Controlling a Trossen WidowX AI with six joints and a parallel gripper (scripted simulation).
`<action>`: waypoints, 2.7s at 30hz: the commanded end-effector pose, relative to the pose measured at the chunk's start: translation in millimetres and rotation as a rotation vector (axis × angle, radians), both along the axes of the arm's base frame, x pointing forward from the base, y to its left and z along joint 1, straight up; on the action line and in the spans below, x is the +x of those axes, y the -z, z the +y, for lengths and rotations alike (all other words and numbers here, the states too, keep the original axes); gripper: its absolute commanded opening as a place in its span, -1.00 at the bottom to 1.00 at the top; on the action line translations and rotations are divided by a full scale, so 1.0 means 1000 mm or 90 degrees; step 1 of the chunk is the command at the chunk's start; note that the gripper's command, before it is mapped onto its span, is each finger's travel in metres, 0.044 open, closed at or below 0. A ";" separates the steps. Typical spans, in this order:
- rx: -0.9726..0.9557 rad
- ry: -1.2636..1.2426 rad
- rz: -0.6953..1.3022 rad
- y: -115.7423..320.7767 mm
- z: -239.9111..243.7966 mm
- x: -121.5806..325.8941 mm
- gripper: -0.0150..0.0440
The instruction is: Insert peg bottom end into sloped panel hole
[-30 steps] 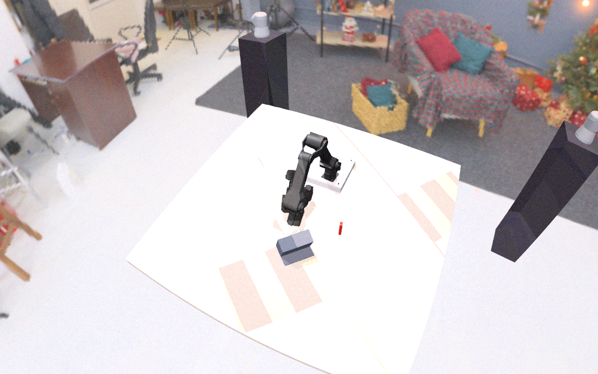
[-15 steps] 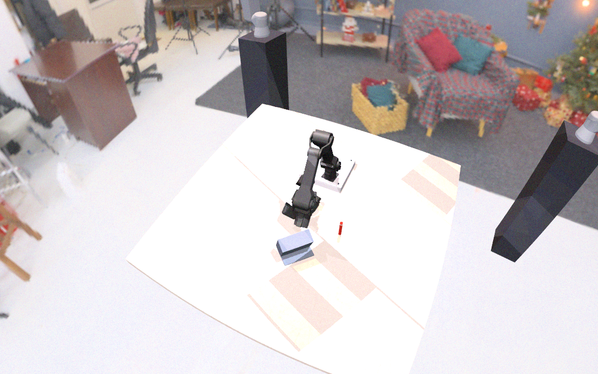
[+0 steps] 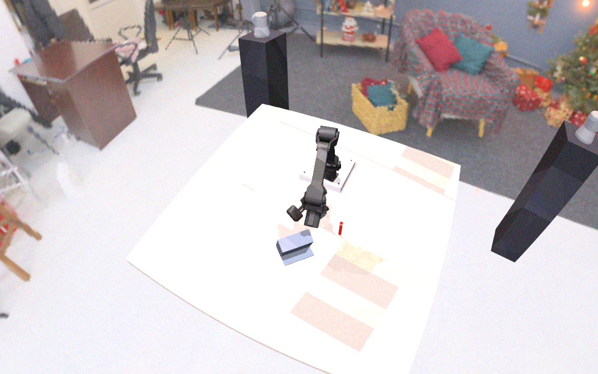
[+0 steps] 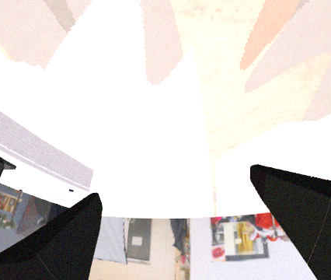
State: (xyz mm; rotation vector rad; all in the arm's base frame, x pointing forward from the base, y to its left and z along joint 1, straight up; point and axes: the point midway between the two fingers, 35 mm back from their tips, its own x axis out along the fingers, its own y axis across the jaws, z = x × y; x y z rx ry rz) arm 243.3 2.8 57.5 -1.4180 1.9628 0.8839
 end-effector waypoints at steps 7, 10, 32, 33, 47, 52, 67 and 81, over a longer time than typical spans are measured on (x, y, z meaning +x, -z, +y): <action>0.053 0.113 -0.151 -0.005 0.042 0.009 1.00; 0.072 0.146 -0.187 -0.007 0.055 0.011 1.00; 0.236 0.413 -0.356 -0.030 0.149 0.011 1.00; 0.243 0.426 -0.360 -0.032 0.153 0.011 1.00; 0.309 0.537 -0.376 -0.047 0.188 0.003 1.00; 0.309 0.537 -0.376 -0.044 0.188 0.003 1.00; 0.309 0.537 -0.376 -0.020 0.189 0.005 1.00; 0.309 0.537 -0.376 0.003 0.189 0.005 1.00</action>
